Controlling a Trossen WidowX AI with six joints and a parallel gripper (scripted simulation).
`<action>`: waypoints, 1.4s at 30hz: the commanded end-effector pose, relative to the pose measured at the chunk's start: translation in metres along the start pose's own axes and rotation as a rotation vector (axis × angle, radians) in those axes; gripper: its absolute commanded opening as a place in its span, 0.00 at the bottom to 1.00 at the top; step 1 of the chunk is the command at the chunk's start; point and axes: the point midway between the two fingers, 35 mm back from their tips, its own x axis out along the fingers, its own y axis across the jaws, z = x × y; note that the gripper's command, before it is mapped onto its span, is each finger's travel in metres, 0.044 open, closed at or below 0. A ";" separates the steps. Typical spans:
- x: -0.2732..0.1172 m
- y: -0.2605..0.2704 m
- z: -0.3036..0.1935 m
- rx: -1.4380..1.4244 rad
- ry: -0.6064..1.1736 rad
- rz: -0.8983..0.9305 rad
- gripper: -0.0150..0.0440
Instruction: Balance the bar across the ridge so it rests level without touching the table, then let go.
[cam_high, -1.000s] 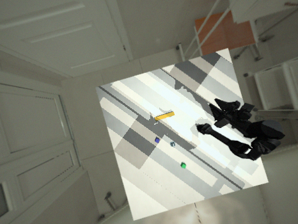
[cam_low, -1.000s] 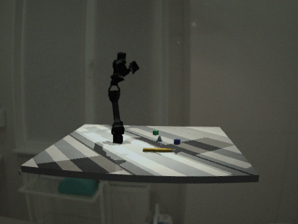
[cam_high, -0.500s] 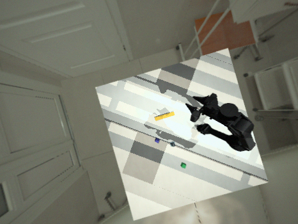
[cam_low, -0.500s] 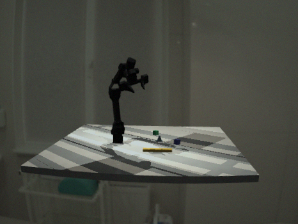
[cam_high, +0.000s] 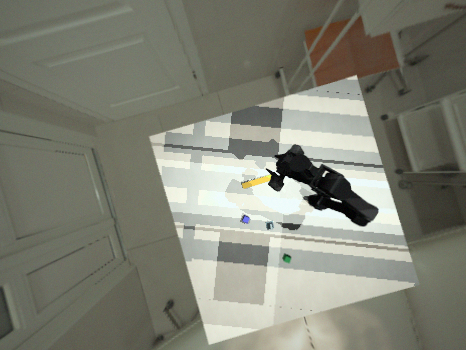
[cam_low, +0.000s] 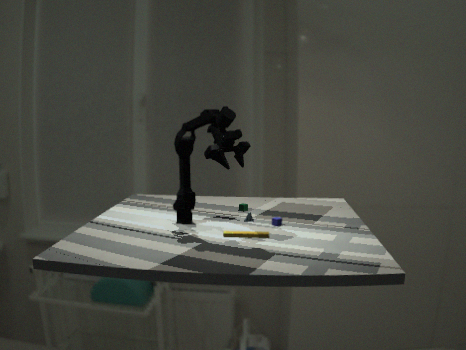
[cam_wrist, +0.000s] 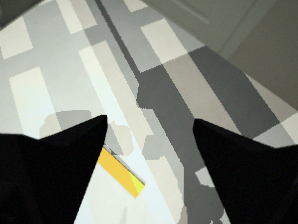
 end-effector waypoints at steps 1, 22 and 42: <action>0.028 0.014 -0.014 -0.088 0.094 0.022 0.79; 0.132 0.076 -0.094 -0.629 0.495 0.174 0.79; 0.186 0.096 -0.153 -0.868 0.652 0.264 0.79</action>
